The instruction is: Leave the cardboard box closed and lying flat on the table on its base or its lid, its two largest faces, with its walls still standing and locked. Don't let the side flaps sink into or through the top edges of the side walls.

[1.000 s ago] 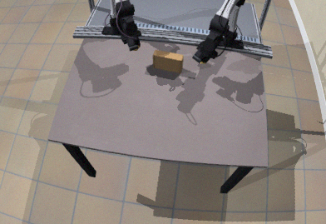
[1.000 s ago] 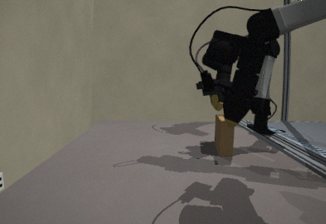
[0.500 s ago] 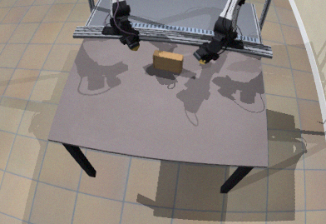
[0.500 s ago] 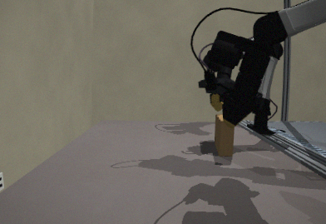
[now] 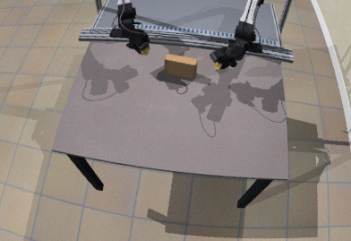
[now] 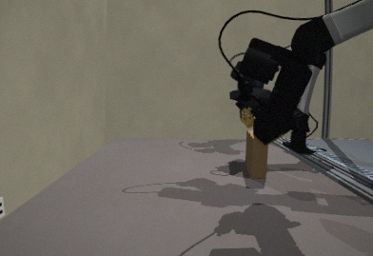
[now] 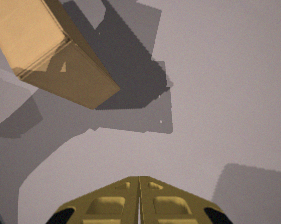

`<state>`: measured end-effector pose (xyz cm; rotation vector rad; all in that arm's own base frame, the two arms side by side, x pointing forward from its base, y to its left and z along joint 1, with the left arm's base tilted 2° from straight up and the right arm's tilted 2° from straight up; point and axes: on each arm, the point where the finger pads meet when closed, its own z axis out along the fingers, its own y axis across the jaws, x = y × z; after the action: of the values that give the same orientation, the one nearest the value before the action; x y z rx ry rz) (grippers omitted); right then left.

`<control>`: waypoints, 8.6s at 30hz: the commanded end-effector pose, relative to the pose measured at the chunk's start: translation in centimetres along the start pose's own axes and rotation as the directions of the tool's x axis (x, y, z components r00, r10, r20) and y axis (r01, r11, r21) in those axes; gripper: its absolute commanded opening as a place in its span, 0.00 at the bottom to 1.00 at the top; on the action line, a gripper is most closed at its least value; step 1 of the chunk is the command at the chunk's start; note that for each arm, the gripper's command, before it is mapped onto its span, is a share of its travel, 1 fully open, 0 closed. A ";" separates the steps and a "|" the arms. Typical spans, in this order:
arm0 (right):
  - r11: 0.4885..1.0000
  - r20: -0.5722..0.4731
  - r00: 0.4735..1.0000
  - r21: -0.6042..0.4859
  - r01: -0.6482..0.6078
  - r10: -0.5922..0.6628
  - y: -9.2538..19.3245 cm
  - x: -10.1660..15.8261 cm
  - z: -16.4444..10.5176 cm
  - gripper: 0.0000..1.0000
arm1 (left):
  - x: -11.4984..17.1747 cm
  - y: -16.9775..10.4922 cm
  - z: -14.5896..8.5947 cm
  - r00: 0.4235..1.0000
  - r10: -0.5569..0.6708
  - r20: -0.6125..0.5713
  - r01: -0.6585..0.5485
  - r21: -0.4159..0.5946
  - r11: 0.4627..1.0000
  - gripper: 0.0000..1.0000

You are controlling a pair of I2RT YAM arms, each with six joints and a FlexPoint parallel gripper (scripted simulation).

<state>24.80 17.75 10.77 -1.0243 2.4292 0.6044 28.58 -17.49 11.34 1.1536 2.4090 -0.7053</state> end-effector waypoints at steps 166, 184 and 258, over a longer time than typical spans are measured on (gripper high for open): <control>0.790 0.226 0.972 -0.584 0.186 -0.062 3.5 -1.6 9.5 0.00 | -2.7 -3.5 8.4 0.942 0.205 0.266 -0.326 0.572 0.752 0.00; 0.793 0.221 0.973 -0.582 0.183 -0.062 3.6 -1.5 9.7 0.00 | -2.4 -4.0 8.2 0.943 0.203 0.264 -0.323 0.574 0.752 0.00; 0.799 0.238 0.968 -0.565 0.206 -0.082 3.8 -2.8 10.3 0.00 | -2.7 -4.8 8.8 0.942 0.207 0.264 -0.326 0.578 0.748 0.00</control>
<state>25.58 26.43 5.23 -1.2653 2.0041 1.4033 27.56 -25.81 5.36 1.5295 1.9093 -1.5139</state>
